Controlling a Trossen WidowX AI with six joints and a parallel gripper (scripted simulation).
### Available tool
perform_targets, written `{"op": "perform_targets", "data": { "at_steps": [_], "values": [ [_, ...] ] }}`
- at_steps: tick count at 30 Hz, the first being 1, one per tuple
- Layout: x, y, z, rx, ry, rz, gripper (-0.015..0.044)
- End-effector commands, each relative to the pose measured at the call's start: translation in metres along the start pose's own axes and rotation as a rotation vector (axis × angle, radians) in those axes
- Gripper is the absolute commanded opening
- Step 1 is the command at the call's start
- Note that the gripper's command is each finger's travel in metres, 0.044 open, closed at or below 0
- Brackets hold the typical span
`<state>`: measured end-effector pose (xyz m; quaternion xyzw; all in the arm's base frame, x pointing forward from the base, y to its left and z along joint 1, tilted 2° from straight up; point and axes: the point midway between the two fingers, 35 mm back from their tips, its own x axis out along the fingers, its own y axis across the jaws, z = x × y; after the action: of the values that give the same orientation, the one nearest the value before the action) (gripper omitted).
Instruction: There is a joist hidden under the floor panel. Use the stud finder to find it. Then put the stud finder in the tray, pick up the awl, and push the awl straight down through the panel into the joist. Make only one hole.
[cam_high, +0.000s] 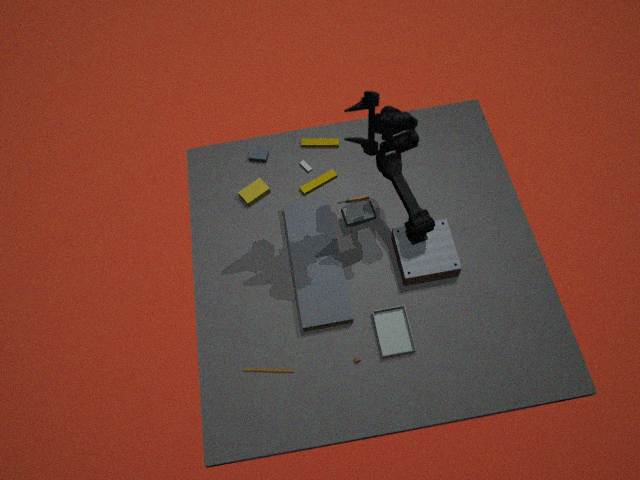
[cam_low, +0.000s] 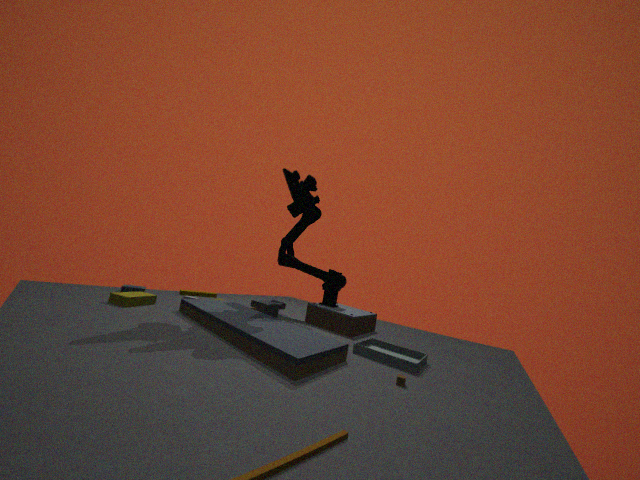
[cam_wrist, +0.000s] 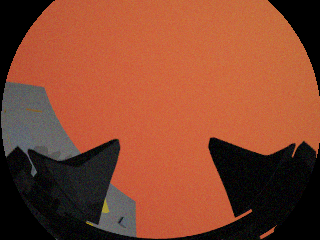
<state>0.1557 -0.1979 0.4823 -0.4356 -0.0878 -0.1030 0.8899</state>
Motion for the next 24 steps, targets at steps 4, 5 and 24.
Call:
{"op": "perform_targets", "data": {
  "at_steps": [4,5,24],
  "values": [
    [-0.016,-0.014,0.029,-0.104,0.029,-0.114,0.0440],
    [-0.021,-0.017,0.038,-0.130,0.035,-0.145,0.0440],
    [-0.006,0.058,0.202,-0.709,0.046,-0.372,0.0440]
  ]
}}
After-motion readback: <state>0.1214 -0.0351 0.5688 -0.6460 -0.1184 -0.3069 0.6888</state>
